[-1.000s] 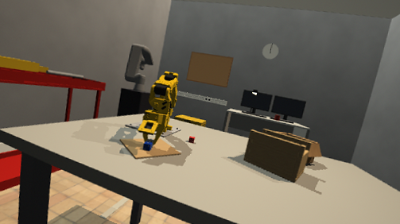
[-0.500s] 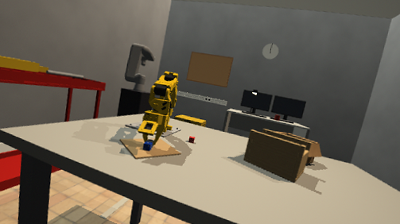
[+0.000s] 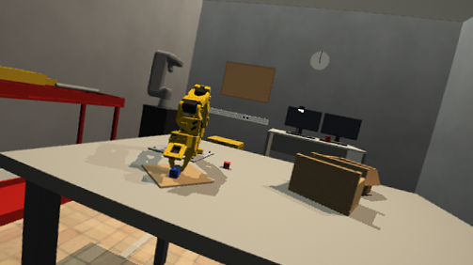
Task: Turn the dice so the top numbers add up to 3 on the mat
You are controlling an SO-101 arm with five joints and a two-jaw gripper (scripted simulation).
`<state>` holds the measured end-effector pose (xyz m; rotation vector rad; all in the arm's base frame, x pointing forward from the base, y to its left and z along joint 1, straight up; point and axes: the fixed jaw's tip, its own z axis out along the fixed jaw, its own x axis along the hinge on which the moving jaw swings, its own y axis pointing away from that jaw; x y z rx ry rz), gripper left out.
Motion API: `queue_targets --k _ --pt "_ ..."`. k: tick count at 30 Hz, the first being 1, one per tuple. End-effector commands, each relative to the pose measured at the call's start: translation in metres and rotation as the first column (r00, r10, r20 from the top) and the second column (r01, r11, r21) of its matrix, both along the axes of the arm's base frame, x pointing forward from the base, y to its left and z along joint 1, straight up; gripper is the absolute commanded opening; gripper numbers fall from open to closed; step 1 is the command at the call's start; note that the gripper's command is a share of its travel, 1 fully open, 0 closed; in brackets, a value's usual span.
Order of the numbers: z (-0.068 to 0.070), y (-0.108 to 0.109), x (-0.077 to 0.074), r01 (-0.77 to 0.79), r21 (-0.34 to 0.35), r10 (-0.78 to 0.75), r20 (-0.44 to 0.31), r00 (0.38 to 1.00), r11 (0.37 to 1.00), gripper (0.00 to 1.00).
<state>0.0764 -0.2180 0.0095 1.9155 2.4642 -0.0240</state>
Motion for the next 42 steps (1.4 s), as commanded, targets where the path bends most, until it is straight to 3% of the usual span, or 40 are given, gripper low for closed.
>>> queue_targets --k 1,9,27,42 --pt "-0.0048 0.0028 -0.0030 0.011 0.021 -0.011 -0.005 1.000 1.000 0.11" --pt "-0.0048 0.0028 -0.0030 0.011 0.021 -0.011 -0.005 1.000 1.000 0.13" --pt "-0.0048 0.0028 -0.0030 0.011 0.021 -0.011 -0.005 1.000 1.000 0.28" --pt "0.0002 0.0019 -0.0028 0.011 0.021 -0.011 -0.005 1.000 1.000 0.29"
